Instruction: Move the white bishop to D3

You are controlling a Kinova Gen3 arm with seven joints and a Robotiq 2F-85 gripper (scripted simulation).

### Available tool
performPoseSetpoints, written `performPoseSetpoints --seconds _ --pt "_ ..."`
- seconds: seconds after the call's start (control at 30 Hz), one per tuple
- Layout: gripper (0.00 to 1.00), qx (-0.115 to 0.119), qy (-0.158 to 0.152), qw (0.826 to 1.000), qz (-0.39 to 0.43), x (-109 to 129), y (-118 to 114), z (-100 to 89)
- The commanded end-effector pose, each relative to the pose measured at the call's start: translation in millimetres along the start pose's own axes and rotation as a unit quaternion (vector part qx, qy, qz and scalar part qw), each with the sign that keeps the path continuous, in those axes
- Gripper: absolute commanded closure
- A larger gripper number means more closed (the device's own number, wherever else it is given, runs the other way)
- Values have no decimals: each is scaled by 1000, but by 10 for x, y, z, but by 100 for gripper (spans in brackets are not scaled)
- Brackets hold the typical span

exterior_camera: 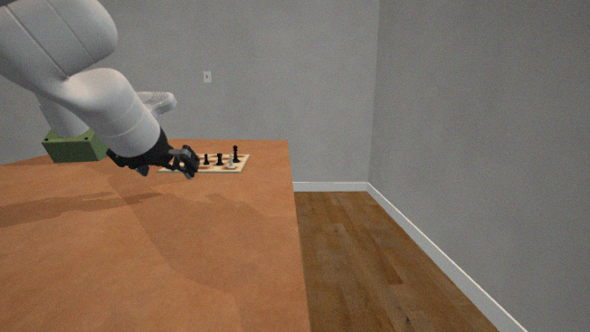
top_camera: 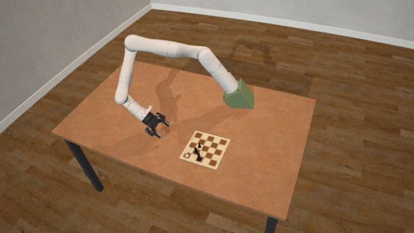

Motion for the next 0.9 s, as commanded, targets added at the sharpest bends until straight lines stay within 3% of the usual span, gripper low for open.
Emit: performPoseSetpoints --seconds 0.0,0.3,0.57,0.87 --pt "0 0 0 1000 -1 5 5 -7" --pt "0 0 0 1000 -1 15 6 -16" --pt "0 0 0 1000 0 185 18 -162" --pt "0 0 0 1000 0 608 49 -526"
Point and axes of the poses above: the point where the finger pads meet when closed, its own z axis out along the fingers, its own y axis across the jaws, x = y × z, the point moved 7 cm from there along -z, back along the fingers, and after that the axes turned 7 degrees about -z, right-handed, at the moved point
